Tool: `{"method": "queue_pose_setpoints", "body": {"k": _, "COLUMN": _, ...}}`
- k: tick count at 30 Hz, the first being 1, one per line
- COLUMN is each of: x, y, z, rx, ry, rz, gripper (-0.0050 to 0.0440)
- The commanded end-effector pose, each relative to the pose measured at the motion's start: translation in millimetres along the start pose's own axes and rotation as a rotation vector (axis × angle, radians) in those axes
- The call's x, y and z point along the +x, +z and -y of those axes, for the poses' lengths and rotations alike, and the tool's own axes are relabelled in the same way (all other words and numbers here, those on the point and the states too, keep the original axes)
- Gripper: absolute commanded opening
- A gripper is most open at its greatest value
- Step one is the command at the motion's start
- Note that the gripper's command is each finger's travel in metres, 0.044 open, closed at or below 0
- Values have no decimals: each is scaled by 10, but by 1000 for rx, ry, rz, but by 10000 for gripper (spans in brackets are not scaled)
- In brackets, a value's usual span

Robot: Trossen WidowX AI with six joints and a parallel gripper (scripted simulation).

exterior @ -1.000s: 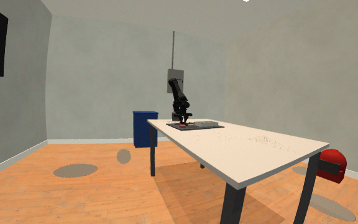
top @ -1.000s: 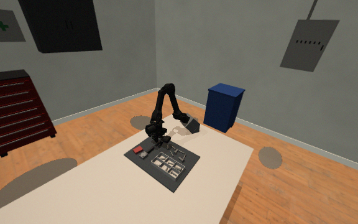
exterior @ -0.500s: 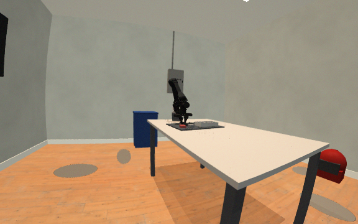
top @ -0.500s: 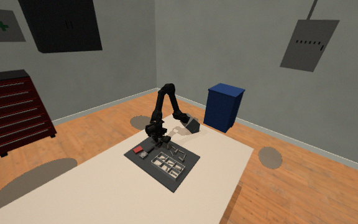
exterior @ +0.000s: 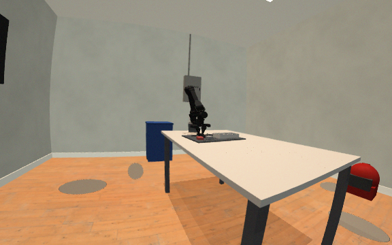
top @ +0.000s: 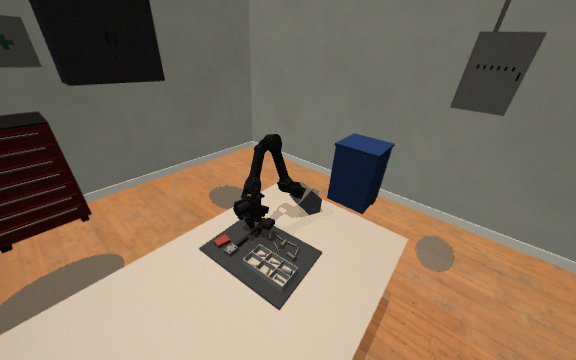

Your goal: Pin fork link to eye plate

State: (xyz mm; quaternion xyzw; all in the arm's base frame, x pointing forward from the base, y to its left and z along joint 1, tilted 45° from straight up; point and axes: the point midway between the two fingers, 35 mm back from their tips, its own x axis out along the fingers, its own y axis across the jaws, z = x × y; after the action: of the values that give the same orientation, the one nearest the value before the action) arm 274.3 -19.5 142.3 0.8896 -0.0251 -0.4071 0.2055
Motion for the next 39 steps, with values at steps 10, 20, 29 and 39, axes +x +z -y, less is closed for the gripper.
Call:
{"method": "queue_pose_setpoints", "body": {"k": 10, "x": 7, "y": 11, "z": -50, "rx": 18, "ry": 19, "rz": 5, "gripper": 128}}
{"method": "queue_pose_setpoints", "body": {"k": 20, "x": 6, "y": 11, "z": -46, "rx": 75, "ry": 18, "rz": 4, "gripper": 128}}
{"method": "queue_pose_setpoints", "body": {"k": 29, "x": 9, "y": 17, "z": -71, "rx": 115, "ry": 28, "rz": 6, "gripper": 128}}
{"method": "queue_pose_setpoints", "body": {"k": 39, "x": 11, "y": 20, "z": -84, "rx": 136, "ry": 32, "rz": 7, "gripper": 128}}
